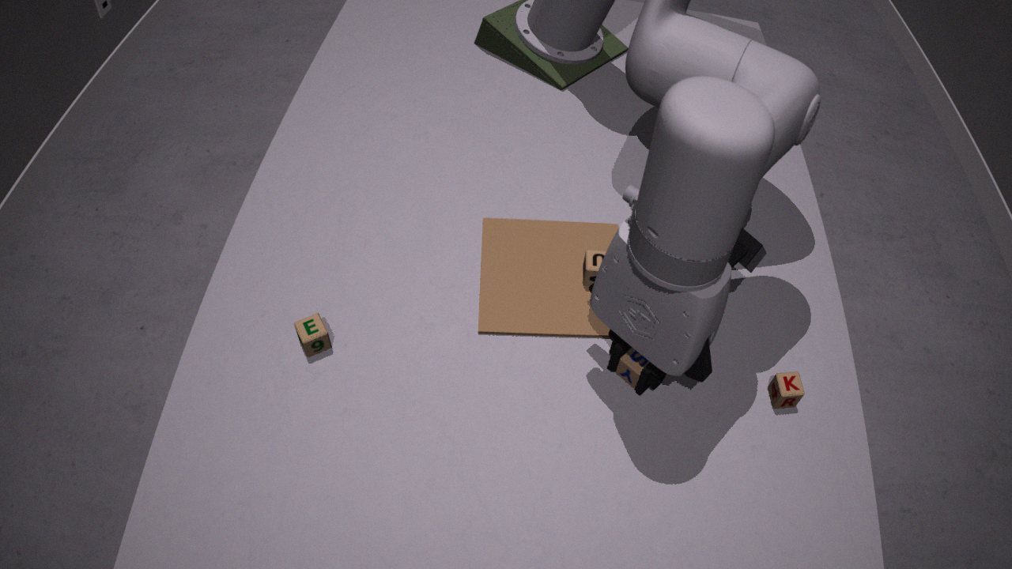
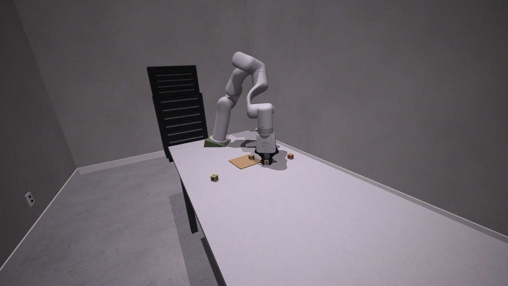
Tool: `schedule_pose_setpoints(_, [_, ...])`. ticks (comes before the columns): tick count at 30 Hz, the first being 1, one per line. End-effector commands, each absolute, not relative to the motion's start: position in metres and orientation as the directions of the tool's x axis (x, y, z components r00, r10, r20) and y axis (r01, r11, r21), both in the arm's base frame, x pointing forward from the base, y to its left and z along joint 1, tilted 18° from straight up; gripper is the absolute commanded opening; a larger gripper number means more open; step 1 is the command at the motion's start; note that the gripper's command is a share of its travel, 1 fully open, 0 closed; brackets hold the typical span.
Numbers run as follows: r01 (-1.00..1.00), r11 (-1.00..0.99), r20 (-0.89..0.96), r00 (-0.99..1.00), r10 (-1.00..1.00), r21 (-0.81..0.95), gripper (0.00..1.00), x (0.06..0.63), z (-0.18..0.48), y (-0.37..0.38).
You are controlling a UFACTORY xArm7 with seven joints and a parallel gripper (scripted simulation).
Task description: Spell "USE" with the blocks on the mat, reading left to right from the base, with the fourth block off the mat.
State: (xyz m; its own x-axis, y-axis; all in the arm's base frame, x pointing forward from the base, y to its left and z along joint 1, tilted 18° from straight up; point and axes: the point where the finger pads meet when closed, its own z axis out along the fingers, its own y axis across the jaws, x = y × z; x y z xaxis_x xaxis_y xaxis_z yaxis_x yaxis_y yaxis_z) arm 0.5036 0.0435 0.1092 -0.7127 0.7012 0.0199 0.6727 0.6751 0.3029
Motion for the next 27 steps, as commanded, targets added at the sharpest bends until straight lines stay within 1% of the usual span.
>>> schedule_pose_setpoints(1, [0.673, 0.674, 0.018, -0.712, 0.702, 0.306, 0.21, 0.505, 0.111, 0.043])
schedule_pose_setpoints(20, [0.673, 0.674, 0.018, -0.712, 0.702, 0.306, 0.21, 0.504, 0.112, 0.043])
schedule_pose_setpoints(27, [0.673, 0.674, 0.018, -0.712, 0.702, 0.306, 0.21, 0.498, 0.141, 0.036])
